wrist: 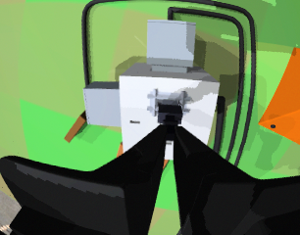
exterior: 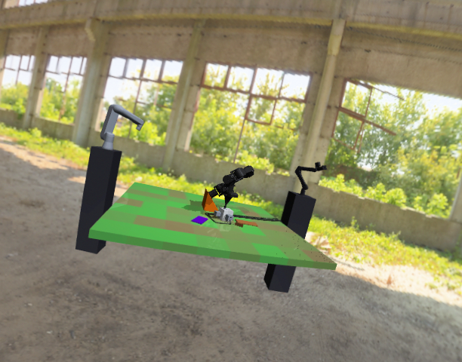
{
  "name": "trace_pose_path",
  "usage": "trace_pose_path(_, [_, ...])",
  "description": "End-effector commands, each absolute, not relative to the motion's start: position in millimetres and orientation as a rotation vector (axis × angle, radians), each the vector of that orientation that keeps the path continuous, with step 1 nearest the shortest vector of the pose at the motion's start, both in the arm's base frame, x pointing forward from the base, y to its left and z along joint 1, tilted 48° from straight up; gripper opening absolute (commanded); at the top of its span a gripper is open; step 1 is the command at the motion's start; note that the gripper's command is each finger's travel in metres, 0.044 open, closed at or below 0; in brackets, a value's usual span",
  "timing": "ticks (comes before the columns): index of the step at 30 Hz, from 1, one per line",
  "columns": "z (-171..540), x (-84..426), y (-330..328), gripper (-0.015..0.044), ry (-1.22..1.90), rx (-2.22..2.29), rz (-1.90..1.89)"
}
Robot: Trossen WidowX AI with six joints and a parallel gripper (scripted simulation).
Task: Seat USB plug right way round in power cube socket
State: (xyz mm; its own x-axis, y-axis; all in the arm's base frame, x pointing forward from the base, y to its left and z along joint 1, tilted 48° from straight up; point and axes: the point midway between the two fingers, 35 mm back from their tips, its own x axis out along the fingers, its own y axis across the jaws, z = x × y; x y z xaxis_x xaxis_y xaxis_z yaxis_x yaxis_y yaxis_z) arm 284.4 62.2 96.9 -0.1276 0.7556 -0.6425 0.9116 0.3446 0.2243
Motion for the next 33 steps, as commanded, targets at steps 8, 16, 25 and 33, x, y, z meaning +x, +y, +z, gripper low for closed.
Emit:
trace_pose_path(8, [96.3,284.6,63.3,0.0000,1.923,1.462,-0.292])
trace_pose_path(16, [95.6,284.5,64.0,0.0000,1.923,1.462,-0.292])
trace_pose_path(25, [94.9,284.4,64.8,0.0000,1.923,1.462,-0.292])
trace_pose_path(33, [94.3,284.3,65.5,0.0000,1.923,1.462,-0.292])
